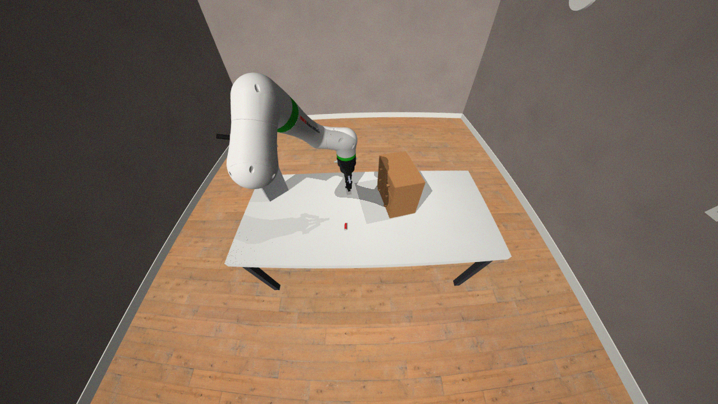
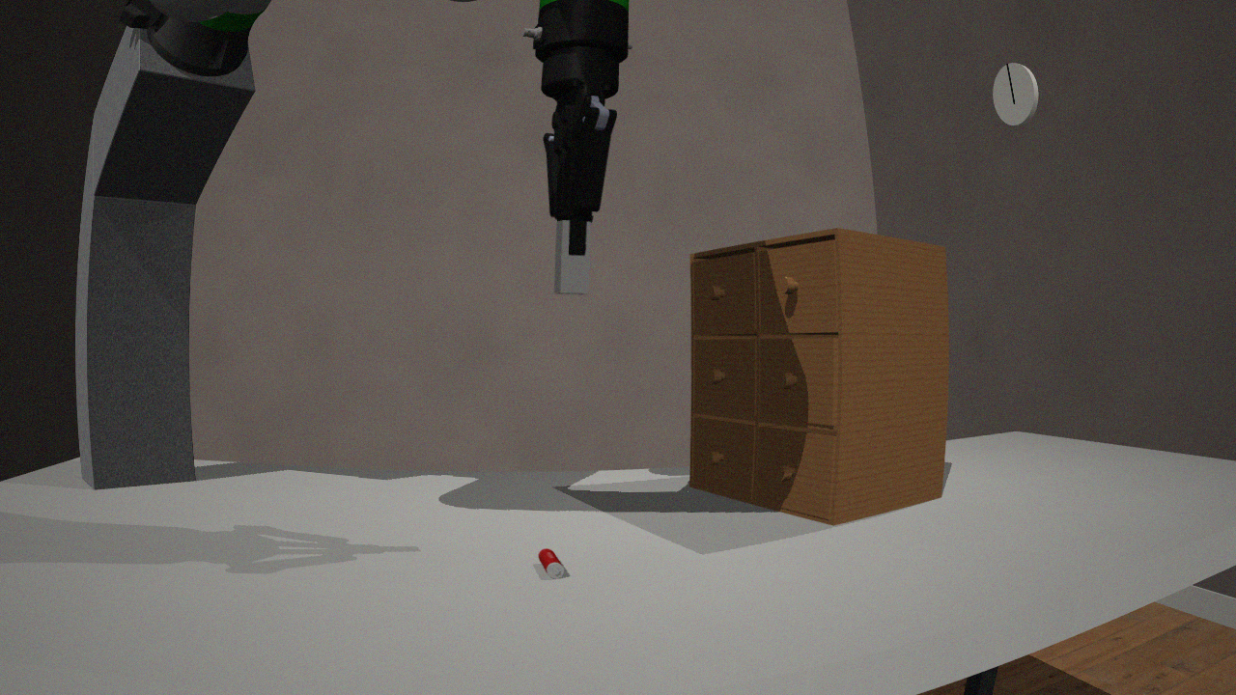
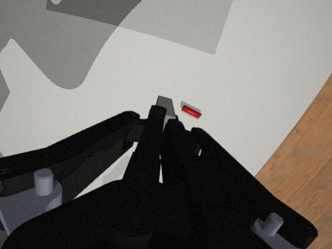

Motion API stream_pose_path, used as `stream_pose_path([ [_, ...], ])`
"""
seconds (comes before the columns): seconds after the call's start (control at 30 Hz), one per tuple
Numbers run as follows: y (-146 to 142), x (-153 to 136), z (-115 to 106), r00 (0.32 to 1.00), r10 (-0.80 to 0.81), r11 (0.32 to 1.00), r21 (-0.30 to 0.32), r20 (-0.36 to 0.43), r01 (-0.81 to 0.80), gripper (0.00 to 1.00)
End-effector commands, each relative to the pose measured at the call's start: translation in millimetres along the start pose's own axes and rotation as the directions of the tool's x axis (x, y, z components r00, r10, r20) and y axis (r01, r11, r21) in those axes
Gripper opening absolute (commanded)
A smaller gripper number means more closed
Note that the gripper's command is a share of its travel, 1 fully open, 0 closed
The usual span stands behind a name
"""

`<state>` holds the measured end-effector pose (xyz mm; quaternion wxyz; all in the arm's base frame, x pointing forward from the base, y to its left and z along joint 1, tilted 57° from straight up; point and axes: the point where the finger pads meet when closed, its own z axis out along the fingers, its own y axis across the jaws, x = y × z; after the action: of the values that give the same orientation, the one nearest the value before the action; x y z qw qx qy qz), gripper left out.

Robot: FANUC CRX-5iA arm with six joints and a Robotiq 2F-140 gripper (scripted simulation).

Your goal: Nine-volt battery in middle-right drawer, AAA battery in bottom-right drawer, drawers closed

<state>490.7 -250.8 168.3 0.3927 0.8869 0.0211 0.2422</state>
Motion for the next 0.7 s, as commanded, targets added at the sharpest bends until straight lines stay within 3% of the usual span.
stream_pose_path([
  [0.0, 1.2, -3.5, 1.5, 1.0, 0.008, 0.999, -0.036, -0.009, -0.008, 0.0],
  [0.17, 1.2, -3.5, 1.5, 1.0, 0.008, 0.999, -0.036, -0.009, -0.008, 0.0],
  [0.2, 1.2, -3.5, 1.5, 1.0, 0.008, 0.999, -0.036, -0.009, -0.008, 1.0],
  [0.67, 1.2, -3.5, 1.5, 1.0, 0.008, 0.999, -0.036, -0.009, -0.008, 1.0],
])
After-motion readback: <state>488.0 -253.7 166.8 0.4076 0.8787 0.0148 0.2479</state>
